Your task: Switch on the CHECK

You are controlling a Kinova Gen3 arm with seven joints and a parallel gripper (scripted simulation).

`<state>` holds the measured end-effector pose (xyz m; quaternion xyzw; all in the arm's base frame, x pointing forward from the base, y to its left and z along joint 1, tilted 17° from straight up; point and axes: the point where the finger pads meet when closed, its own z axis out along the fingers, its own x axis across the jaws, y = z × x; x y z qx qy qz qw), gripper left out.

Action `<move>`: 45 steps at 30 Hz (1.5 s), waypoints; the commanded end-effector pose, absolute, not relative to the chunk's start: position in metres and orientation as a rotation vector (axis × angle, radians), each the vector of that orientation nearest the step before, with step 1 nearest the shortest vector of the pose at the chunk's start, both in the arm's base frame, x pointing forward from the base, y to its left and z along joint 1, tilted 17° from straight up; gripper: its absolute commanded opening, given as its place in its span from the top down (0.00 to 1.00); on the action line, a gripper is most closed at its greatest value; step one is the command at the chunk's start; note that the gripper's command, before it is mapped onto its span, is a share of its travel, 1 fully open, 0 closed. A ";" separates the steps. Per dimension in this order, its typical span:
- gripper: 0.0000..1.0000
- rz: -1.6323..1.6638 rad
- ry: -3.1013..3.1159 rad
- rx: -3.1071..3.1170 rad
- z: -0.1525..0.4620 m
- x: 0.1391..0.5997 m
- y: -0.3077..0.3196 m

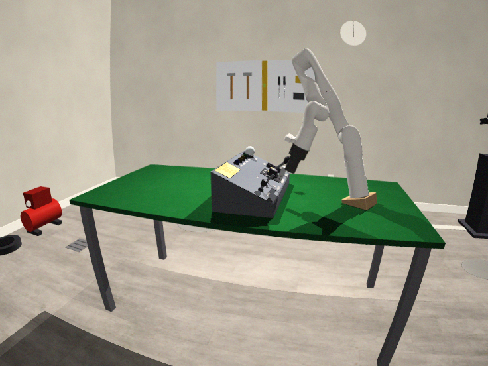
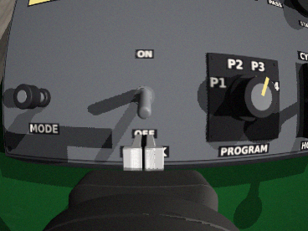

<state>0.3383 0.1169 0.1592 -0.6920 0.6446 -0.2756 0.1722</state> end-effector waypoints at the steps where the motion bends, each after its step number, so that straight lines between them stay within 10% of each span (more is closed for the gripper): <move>1: 1.00 -0.785 1.826 -1.960 0.160 0.339 0.117; 45: 1.00 -0.791 1.817 -1.954 0.179 0.363 0.121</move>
